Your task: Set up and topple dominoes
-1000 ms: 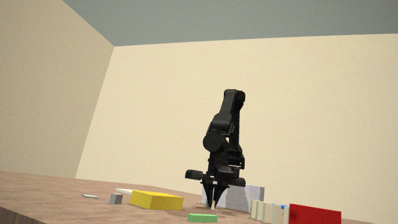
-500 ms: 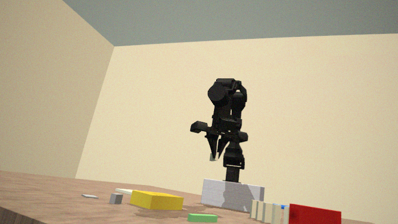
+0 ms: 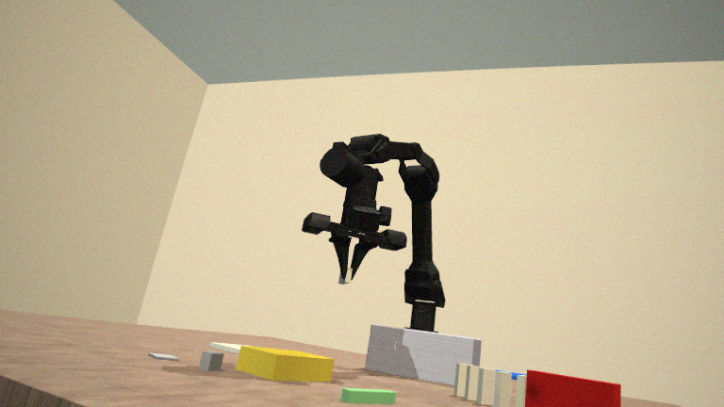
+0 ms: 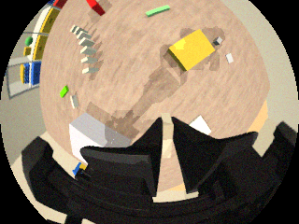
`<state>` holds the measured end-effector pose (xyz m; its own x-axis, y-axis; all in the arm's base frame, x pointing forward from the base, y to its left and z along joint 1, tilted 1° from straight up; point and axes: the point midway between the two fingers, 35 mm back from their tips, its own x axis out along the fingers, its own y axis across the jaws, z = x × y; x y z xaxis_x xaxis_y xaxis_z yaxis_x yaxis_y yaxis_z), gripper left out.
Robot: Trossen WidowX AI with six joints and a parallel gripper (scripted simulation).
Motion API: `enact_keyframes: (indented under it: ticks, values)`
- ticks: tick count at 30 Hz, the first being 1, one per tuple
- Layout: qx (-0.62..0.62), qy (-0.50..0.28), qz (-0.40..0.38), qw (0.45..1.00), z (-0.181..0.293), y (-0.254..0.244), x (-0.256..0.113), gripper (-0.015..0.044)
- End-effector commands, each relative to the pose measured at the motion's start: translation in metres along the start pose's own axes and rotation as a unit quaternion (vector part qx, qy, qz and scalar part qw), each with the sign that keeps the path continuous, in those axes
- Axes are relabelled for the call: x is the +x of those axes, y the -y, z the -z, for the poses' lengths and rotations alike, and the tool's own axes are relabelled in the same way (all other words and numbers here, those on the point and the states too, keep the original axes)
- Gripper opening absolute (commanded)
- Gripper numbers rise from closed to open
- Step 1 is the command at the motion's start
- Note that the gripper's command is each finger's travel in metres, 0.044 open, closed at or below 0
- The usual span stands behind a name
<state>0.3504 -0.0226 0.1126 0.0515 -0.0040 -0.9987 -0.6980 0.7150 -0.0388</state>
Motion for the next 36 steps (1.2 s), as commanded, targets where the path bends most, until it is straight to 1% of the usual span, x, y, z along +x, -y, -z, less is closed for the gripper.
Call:
enact_keyframes:
  ticks: [1,9,18,36]
  values:
    - [0.008,0.028,0.000,1.000,-0.005,0.008,0.006,0.0029]
    - [0.052,0.124,-0.002,0.991,-0.019,0.025,0.030,0.0029]
    - [0.088,0.228,-0.003,0.970,-0.029,0.042,0.049,0.0029]
    - [0.114,0.419,-0.003,0.901,-0.028,0.062,0.062,0.0029]
